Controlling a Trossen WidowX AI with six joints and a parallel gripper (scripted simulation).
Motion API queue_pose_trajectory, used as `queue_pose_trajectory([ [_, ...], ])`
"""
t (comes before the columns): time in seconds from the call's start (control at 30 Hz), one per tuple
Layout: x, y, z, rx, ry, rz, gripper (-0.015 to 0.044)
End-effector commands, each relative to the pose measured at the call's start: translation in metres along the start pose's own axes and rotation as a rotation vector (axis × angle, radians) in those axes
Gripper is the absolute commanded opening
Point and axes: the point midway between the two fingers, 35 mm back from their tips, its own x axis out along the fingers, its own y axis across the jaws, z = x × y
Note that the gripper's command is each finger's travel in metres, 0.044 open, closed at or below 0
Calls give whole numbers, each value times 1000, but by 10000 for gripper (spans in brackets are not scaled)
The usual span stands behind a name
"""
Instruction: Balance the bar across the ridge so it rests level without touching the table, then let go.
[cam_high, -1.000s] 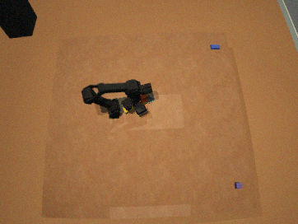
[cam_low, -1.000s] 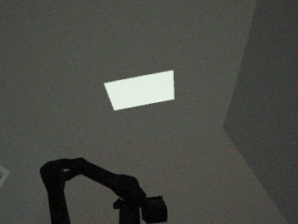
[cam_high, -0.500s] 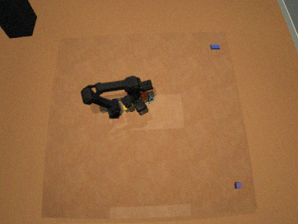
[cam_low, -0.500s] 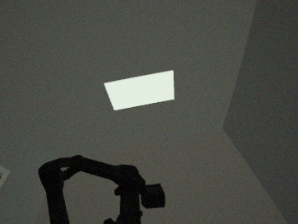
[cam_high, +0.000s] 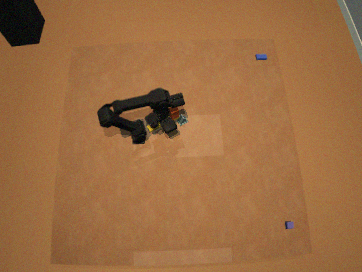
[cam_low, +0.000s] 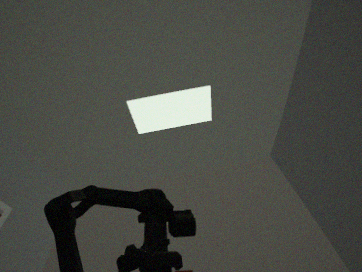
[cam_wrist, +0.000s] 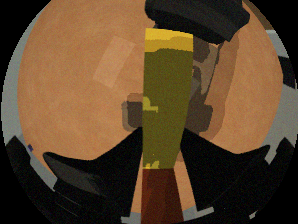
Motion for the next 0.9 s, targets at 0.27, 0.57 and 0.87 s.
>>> queue_pose_trajectory([
  [0.27,-12,1,-29,-3,17,2,0],
  [0.57,-13,1,-64,-3,20,2,0],
  [0.87,-11,0,-82,-3,22,2,0],
])
